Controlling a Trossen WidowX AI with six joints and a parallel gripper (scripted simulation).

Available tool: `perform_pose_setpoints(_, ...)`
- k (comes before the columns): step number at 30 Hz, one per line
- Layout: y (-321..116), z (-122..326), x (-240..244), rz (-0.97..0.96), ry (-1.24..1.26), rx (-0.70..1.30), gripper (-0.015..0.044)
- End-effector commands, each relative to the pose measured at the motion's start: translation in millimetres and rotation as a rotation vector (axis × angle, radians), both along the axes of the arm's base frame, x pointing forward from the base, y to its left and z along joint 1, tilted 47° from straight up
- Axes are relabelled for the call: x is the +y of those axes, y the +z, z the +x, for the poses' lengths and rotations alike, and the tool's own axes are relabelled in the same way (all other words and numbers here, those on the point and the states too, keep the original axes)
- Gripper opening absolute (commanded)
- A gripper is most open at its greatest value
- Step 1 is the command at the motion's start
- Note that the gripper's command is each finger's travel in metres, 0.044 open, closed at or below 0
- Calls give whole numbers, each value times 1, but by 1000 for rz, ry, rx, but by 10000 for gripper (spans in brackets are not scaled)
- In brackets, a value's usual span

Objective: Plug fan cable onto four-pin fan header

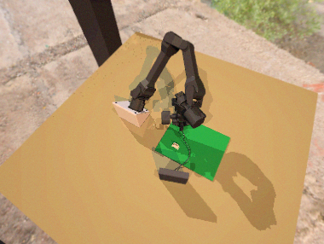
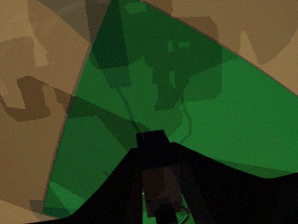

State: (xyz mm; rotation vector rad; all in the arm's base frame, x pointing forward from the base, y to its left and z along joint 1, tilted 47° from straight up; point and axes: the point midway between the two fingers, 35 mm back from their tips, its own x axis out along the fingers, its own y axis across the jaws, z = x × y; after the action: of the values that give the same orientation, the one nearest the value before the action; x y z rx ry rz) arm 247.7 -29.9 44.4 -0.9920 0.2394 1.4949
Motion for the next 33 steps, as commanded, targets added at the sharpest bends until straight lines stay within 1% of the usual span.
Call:
perform_pose_setpoints(1,-3,2,-7,16,-103,108,0)
perform_pose_setpoints(33,-34,9,-39,162,-873,896,0)
